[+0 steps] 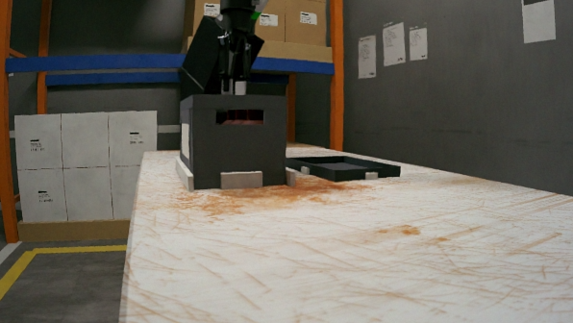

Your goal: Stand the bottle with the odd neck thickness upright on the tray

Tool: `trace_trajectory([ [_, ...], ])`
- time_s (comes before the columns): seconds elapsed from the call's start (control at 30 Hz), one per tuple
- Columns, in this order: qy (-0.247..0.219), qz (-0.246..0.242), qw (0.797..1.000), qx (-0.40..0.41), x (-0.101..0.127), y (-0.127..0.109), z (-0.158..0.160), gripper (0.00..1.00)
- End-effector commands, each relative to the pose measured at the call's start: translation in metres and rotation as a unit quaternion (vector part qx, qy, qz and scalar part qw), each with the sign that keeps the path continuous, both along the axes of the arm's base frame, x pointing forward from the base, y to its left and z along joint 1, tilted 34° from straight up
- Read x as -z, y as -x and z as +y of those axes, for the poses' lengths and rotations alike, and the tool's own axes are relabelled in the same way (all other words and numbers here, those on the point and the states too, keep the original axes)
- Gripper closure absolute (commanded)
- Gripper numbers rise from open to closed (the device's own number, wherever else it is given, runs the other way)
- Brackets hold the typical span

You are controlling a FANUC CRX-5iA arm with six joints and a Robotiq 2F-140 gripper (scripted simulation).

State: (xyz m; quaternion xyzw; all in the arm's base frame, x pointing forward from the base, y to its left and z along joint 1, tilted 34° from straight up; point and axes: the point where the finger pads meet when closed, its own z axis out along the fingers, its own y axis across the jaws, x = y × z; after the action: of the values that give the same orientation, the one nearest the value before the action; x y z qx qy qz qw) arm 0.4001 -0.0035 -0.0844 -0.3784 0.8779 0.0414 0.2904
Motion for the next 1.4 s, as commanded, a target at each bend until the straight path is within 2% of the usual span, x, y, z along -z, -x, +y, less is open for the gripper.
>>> trace_trajectory([
  [0.0,0.0,-0.001,1.0,0.0,0.002,-0.002,0.001,0.56],
  [0.6,0.0,-0.001,1.0,0.0,0.014,-0.009,0.005,0.56],
  [1.37,0.0,0.0,1.0,0.0,0.015,-0.009,0.005,0.56],
])
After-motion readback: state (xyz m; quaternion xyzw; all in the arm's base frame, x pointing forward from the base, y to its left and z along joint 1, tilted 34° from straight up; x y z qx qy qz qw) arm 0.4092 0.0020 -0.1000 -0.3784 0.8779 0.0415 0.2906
